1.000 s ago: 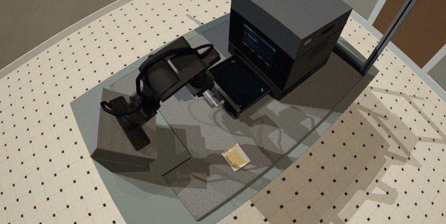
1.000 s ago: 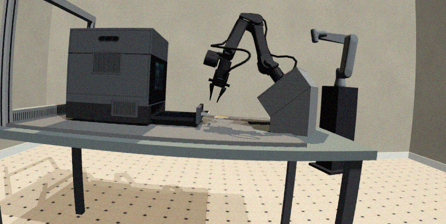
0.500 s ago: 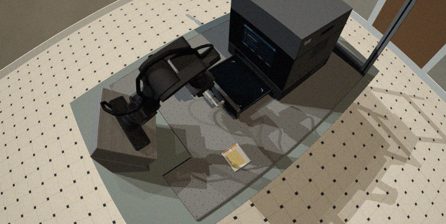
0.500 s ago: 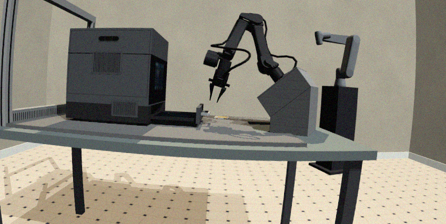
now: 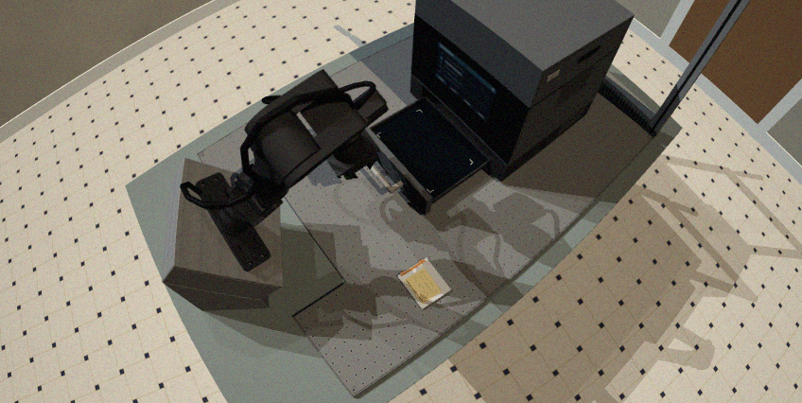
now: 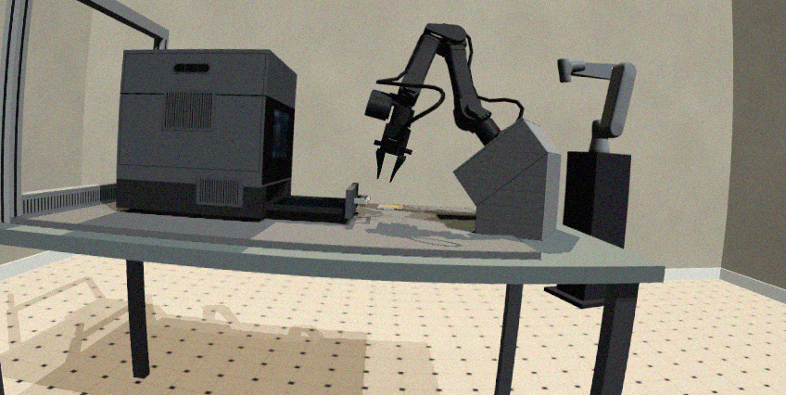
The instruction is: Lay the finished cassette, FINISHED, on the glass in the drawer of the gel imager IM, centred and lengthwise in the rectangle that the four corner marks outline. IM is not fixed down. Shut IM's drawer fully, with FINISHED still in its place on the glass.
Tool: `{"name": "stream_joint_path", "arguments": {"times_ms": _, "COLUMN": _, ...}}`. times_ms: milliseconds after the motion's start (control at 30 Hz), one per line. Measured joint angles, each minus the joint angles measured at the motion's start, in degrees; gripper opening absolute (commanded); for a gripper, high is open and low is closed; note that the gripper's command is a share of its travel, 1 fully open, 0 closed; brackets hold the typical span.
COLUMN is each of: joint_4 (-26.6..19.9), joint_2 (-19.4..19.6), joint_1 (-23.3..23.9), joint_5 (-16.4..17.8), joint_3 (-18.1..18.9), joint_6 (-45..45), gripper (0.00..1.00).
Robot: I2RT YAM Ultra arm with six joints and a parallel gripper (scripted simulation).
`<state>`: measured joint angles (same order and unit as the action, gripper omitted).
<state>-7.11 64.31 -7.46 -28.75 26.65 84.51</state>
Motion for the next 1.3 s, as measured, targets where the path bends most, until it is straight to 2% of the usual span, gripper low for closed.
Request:
{"name": "stream_joint_path", "arguments": {"times_ms": 167, "joint_4": -0.4, "joint_2": -2.4, "joint_1": -1.4, "joint_5": -1.3, "joint_3": -4.4, "joint_6": -9.0, "gripper": 0.35}}
{"name": "stream_joint_path", "arguments": {"times_ms": 300, "joint_4": -1.5, "joint_2": -3.0, "joint_1": -2.1, "joint_5": -2.2, "joint_3": -5.4, "joint_6": -15.3, "gripper": 0.35}}
{"name": "stream_joint_path", "arguments": {"times_ms": 567, "joint_4": -3.9, "joint_2": -1.6, "joint_1": -2.9, "joint_5": -3.5, "joint_3": -2.7, "joint_6": -30.4, "gripper": 0.35}}
{"name": "stream_joint_path", "arguments": {"times_ms": 900, "joint_4": -8.4, "joint_2": 0.6, "joint_1": -3.0, "joint_5": -3.6, "joint_3": 0.4, "joint_6": -48.8, "gripper": 0.35}}
{"name": "stream_joint_path", "arguments": {"times_ms": 1300, "joint_4": -13.9, "joint_2": 2.6, "joint_1": -1.9, "joint_5": -1.4, "joint_3": 4.2, "joint_6": -71.2, "gripper": 0.35}}
